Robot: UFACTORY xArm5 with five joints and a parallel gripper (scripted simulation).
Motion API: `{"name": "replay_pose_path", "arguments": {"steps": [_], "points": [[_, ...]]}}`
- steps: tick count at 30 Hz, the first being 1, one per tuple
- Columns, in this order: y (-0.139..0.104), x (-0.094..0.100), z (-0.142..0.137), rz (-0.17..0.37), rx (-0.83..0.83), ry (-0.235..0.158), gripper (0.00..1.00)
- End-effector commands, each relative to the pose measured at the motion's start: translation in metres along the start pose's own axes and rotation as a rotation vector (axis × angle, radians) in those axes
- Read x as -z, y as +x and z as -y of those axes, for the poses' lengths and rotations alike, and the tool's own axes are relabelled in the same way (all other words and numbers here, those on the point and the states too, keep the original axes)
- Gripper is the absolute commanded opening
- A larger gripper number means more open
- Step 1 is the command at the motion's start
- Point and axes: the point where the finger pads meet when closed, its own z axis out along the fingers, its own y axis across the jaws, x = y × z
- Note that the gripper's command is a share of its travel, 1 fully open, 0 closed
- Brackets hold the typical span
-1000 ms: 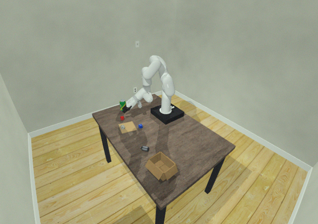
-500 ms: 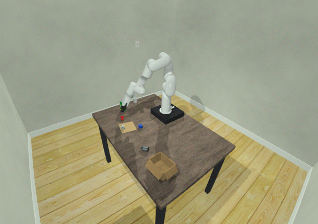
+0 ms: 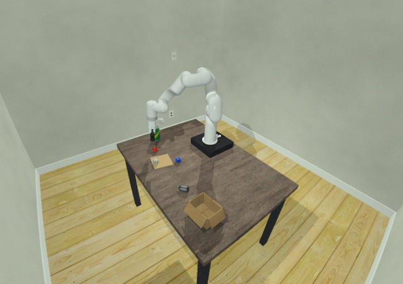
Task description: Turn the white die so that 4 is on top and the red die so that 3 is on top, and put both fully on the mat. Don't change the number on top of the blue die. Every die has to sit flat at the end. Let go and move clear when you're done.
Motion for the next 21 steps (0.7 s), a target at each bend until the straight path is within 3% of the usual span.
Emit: {"name": "replay_pose_path", "arguments": {"steps": [1,6,7,18,21], "points": [[-0.003,0.001,0.0,-0.055,0.001,0.0,0.47],[-0.004,0.001,0.0,-0.067,0.001,0.0,0.47],[-0.004,0.001,0.0,-0.067,0.001,0.0,1.0],[-0.004,0.001,0.0,-0.067,0.001,0.0,1.0],[0.001,-0.01,0.001,-0.067,-0.011,0.0,1.0]]}}
